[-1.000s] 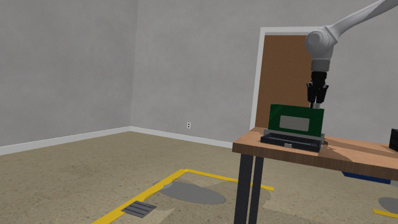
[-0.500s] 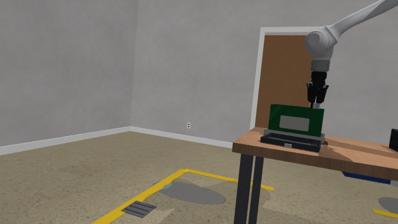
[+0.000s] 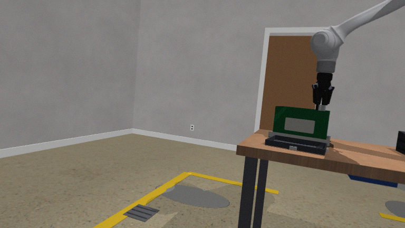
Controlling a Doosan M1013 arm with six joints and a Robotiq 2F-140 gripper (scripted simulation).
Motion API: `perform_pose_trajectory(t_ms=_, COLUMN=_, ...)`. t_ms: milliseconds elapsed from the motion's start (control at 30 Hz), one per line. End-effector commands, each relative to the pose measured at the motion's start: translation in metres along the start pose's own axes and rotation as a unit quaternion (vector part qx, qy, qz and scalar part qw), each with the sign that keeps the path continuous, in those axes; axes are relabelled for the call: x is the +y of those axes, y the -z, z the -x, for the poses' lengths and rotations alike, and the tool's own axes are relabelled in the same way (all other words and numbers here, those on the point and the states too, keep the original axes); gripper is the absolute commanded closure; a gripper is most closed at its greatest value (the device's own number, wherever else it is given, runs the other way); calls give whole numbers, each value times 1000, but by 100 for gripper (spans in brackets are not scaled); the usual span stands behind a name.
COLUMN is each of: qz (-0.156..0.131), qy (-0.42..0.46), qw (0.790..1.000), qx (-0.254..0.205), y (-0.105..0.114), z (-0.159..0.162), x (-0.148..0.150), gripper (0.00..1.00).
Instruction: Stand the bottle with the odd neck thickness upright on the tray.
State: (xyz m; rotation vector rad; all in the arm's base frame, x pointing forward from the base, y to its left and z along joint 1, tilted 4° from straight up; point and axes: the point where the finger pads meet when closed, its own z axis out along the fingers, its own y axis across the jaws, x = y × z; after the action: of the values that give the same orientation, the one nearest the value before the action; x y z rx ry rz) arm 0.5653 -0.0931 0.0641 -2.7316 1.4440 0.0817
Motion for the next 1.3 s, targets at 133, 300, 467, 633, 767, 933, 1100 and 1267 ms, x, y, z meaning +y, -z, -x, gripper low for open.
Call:
perform_pose_trajectory(t_ms=133, qz=0, qy=0, qw=1000, qx=0, y=0, z=0, x=0, gripper=100)
perform_pose_trajectory(t_ms=300, qz=0, qy=0, qw=1000, qx=0, y=0, z=0, x=0, gripper=100)
perform_pose_trajectory(t_ms=467, qz=0, qy=0, qw=1000, qx=0, y=0, z=0, x=0, gripper=100)
perform_pose_trajectory(t_ms=633, qz=0, qy=0, qw=1000, qx=0, y=0, z=0, x=0, gripper=100)
perform_pose_trajectory(t_ms=767, qz=0, qy=0, qw=1000, qx=0, y=0, z=0, x=0, gripper=100)
perform_pose_trajectory(t_ms=933, qz=0, qy=0, qw=1000, qx=0, y=0, z=0, x=0, gripper=62)
perform_pose_trajectory(t_ms=1100, qz=0, qy=0, qw=1000, qx=0, y=0, z=0, x=0, gripper=62)
perform_pose_trajectory(t_ms=1267, qz=0, qy=0, qw=1000, qx=0, y=0, z=0, x=0, gripper=62)
